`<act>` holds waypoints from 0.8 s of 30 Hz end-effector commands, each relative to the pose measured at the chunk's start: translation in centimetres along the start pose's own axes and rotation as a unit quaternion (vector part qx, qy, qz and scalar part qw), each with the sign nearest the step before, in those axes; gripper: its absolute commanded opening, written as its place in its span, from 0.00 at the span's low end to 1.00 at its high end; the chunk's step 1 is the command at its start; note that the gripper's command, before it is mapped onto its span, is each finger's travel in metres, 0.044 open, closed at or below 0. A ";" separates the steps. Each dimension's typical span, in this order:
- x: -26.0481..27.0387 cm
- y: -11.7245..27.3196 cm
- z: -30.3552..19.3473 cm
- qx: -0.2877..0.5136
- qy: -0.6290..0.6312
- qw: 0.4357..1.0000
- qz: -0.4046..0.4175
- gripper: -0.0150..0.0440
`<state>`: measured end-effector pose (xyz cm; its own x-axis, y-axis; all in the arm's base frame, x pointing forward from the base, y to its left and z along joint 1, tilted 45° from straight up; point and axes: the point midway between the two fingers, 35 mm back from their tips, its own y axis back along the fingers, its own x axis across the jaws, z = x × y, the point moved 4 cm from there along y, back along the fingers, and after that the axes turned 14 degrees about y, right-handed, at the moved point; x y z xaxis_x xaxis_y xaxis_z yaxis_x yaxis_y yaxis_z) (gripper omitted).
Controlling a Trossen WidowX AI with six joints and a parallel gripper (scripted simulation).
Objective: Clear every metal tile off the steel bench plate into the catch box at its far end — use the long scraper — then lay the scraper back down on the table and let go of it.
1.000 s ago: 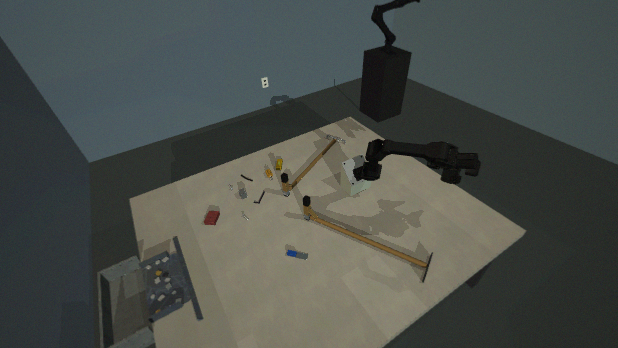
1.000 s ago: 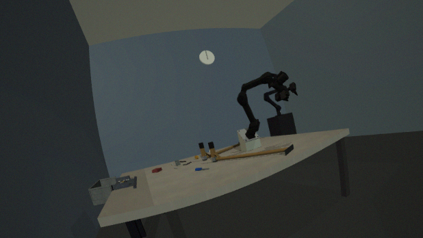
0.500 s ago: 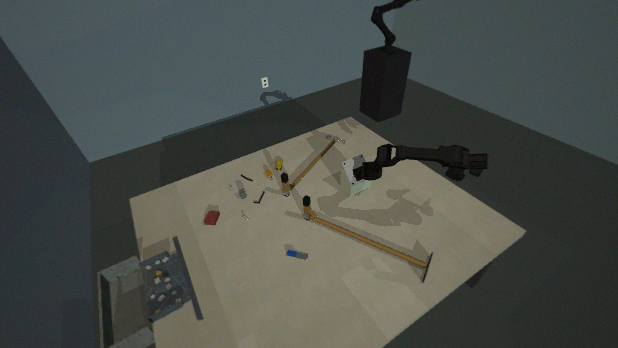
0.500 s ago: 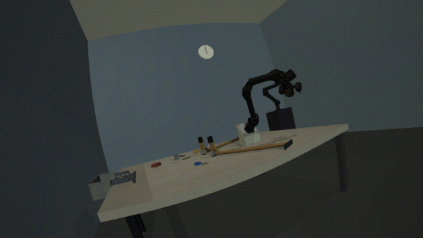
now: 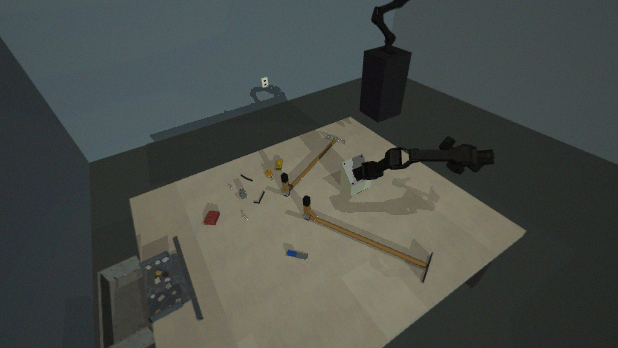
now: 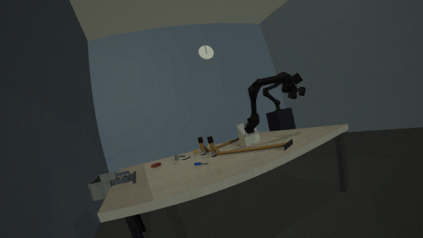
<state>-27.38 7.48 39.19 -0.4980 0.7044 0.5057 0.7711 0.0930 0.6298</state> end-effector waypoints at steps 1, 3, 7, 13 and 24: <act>-0.2 -2.0 -0.6 0.012 -0.036 0.999 -0.031 1.00; -0.3 -2.9 -0.9 0.016 -0.053 0.997 -0.045 1.00; -0.7 -4.8 -1.5 0.022 -0.085 0.993 -0.074 1.00; -1.6 -7.5 -2.4 0.026 -0.133 0.984 -0.119 1.00; -3.9 -12.3 -4.2 0.017 -0.218 0.955 -0.200 1.00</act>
<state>-35.63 1.66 32.95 -0.5536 0.8328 0.0064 0.6024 0.3951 0.6936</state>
